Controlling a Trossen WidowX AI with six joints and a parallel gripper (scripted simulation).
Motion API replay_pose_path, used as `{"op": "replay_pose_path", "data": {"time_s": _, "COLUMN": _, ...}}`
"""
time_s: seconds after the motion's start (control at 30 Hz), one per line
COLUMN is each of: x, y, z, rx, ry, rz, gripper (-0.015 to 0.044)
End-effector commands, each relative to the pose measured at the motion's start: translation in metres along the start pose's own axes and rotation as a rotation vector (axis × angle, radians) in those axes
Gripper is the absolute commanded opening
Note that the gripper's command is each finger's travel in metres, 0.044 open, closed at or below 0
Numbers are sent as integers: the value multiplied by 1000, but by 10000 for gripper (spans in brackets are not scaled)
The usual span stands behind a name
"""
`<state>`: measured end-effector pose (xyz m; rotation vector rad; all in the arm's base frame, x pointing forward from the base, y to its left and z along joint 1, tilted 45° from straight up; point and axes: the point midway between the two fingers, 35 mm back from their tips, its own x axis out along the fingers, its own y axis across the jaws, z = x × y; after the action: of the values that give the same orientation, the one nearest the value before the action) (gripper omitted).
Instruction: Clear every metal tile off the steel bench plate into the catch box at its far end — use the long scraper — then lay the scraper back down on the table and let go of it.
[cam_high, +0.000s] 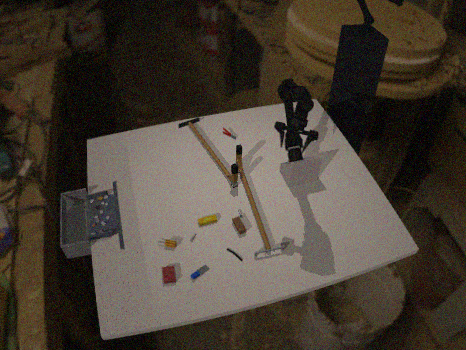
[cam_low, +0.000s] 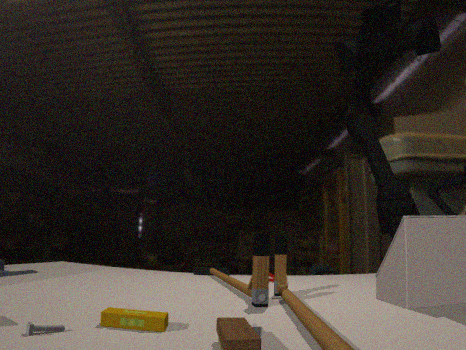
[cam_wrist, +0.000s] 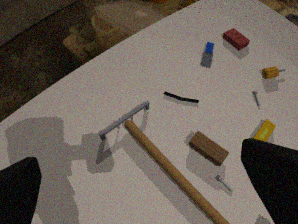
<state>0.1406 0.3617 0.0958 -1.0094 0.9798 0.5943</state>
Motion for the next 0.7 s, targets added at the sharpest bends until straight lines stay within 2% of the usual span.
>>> {"op": "replay_pose_path", "data": {"time_s": 0.0, "x": 0, "y": -3, "z": 0, "rx": 8, "ry": -1, "rz": 0, "gripper": 440}}
{"op": "replay_pose_path", "data": {"time_s": 0.67, "x": -11, "y": -86, "z": 1, "rx": 93, "ry": -46, "rz": 132, "gripper": 440}}
